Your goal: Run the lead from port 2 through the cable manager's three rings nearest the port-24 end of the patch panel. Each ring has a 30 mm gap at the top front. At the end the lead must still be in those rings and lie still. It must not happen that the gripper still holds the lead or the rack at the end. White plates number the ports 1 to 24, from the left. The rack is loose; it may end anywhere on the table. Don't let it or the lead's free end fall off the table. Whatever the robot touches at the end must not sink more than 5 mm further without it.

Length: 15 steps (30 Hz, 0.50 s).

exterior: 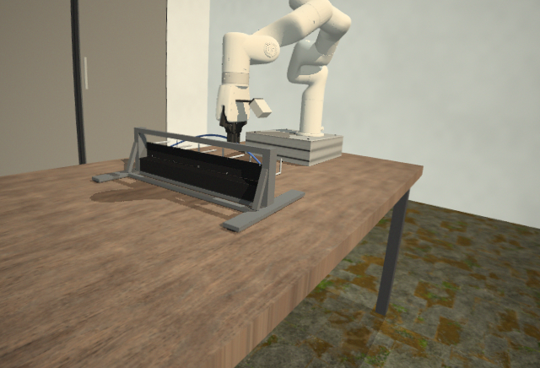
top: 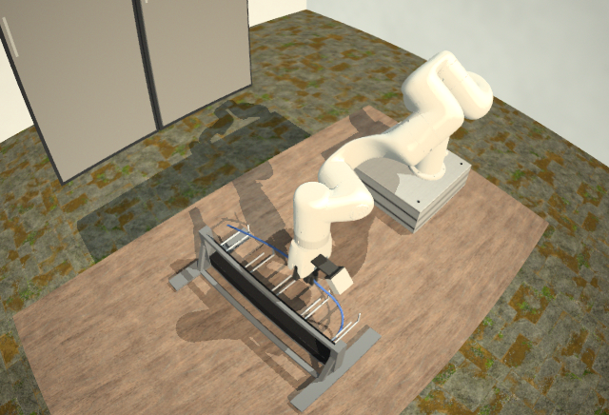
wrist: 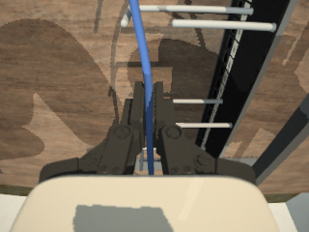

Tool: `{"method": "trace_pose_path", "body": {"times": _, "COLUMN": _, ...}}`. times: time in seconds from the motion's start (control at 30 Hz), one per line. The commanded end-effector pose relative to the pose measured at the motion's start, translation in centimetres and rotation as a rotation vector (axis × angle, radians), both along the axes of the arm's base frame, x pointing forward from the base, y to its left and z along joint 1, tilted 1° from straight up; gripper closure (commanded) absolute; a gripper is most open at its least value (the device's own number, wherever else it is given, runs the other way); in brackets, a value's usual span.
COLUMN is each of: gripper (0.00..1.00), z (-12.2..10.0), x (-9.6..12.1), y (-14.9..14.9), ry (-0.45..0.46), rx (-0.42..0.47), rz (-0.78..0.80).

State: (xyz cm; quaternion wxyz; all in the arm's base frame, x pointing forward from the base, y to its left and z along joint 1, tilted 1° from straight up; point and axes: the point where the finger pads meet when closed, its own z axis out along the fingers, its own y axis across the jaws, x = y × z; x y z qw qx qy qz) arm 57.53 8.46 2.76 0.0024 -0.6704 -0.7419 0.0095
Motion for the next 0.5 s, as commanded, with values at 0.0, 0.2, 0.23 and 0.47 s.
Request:
{"method": "trace_pose_path", "body": {"times": 0.0, "gripper": 1.0, "z": 0.09, "x": 0.16, "y": 0.0, "ry": -0.005, "rx": 0.001, "rz": 0.0}}
{"method": "trace_pose_path", "body": {"times": 0.2, "gripper": 1.0, "z": -0.27, "x": 0.15, "y": -0.01, "ry": -0.005, "rx": 0.001, "rz": 0.0}}
{"method": "trace_pose_path", "body": {"times": 0.23, "gripper": 1.0, "z": -0.35, "x": 0.15, "y": -0.01, "ry": -0.005, "rx": 0.001, "rz": 0.0}}
{"method": "trace_pose_path", "body": {"times": 0.47, "gripper": 1.0, "z": -0.78, "x": 0.14, "y": -0.01, "ry": -0.005, "rx": 0.001, "rz": 0.0}}
